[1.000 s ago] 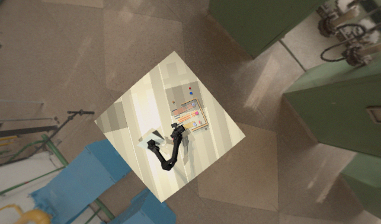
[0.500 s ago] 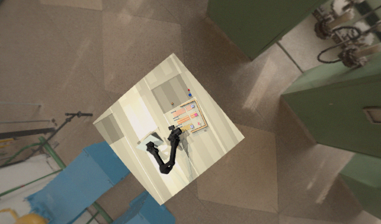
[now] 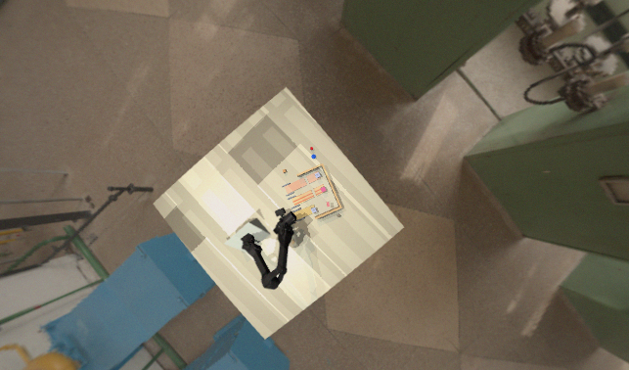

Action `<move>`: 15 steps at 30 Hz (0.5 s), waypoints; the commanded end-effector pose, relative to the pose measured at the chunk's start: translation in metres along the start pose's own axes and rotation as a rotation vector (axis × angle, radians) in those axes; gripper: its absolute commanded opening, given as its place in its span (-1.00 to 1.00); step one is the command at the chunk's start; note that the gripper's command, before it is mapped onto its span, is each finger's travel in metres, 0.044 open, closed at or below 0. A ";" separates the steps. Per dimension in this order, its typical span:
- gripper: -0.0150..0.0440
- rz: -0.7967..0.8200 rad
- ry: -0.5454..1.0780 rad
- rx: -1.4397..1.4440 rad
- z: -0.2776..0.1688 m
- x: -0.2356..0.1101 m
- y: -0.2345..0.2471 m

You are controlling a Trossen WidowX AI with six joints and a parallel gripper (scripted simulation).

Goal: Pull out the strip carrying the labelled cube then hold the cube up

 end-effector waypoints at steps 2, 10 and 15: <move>-0.49 -0.007 0.028 -0.009 -0.017 0.005 -0.001; -0.49 -0.007 0.029 -0.009 -0.028 0.005 0.000; -0.49 -0.007 0.029 -0.010 -0.036 0.005 0.000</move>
Point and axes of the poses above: the point midway between the two fingers, 35 mm back from their tips, its own x axis out along the fingers, its own y axis across the jaws, z = x × y, the point moved 2 cm from there along -x, back along the fingers, and after that the axes turned 3 degrees about -x, right-handed, at the moved point
